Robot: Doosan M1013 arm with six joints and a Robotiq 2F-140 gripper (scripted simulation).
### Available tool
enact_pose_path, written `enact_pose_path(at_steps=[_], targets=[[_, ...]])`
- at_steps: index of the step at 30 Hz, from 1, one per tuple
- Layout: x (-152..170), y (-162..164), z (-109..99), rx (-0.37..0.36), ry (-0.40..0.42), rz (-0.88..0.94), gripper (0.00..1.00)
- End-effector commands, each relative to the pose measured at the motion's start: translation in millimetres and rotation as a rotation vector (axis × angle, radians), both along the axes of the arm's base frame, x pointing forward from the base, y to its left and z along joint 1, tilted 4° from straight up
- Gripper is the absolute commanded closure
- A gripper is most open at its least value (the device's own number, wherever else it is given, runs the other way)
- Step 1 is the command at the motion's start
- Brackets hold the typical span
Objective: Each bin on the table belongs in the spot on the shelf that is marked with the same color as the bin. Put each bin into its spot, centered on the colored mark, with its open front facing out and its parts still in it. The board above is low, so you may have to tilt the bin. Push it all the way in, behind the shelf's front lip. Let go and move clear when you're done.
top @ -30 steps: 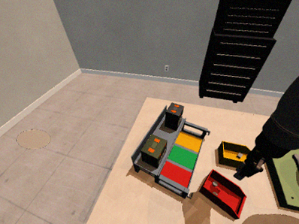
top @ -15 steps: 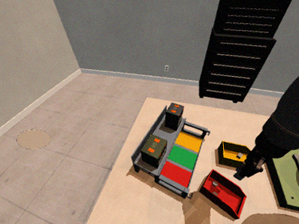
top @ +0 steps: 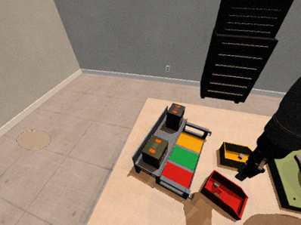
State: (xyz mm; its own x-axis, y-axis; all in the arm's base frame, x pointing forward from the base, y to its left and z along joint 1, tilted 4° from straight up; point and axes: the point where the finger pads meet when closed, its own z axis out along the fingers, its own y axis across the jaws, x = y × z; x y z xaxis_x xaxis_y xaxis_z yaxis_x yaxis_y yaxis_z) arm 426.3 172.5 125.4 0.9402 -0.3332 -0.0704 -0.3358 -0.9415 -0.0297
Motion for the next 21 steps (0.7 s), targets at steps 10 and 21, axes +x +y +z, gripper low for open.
enact_pose_path(at_steps=[10, 21], targets=[[0, 0, -3, -0.013, 0.003, -0.004, 0.76], [-1, -1, -19, -0.018, 0.004, -0.006, 0.76]])
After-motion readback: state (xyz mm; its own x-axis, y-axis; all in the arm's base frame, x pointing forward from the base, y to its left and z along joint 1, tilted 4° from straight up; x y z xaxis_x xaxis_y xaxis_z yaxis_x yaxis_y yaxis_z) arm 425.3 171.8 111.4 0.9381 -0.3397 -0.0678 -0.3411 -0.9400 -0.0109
